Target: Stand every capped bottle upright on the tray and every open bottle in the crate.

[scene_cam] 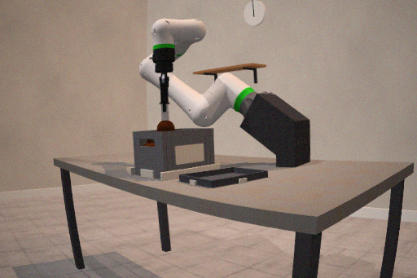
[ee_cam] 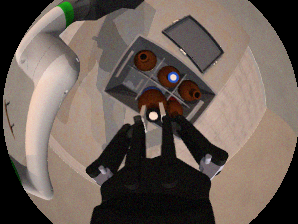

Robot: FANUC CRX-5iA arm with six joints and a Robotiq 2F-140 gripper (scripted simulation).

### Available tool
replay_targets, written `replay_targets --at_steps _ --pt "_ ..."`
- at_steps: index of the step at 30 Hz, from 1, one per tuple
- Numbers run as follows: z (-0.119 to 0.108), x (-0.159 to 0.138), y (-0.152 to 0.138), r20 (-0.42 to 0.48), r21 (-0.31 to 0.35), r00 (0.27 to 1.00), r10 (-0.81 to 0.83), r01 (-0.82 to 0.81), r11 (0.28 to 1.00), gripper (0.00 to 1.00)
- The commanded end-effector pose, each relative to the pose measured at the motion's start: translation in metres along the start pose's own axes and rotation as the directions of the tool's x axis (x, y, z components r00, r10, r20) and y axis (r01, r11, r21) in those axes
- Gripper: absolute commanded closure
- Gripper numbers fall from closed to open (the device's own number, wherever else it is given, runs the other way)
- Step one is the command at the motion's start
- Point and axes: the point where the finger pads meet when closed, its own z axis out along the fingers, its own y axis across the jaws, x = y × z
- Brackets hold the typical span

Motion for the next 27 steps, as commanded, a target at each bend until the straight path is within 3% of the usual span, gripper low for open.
replay_targets --at_steps 1,20,27 --pt "-0.009 0.000 0.000 0.000 0.000 1.000 0.000 0.000 1.000 1.00" --pt "-0.065 0.000 0.000 0.000 0.000 1.000 0.000 0.000 1.000 1.00" --pt "-0.074 0.000 0.000 0.000 0.000 1.000 0.000 0.000 1.000 1.00"
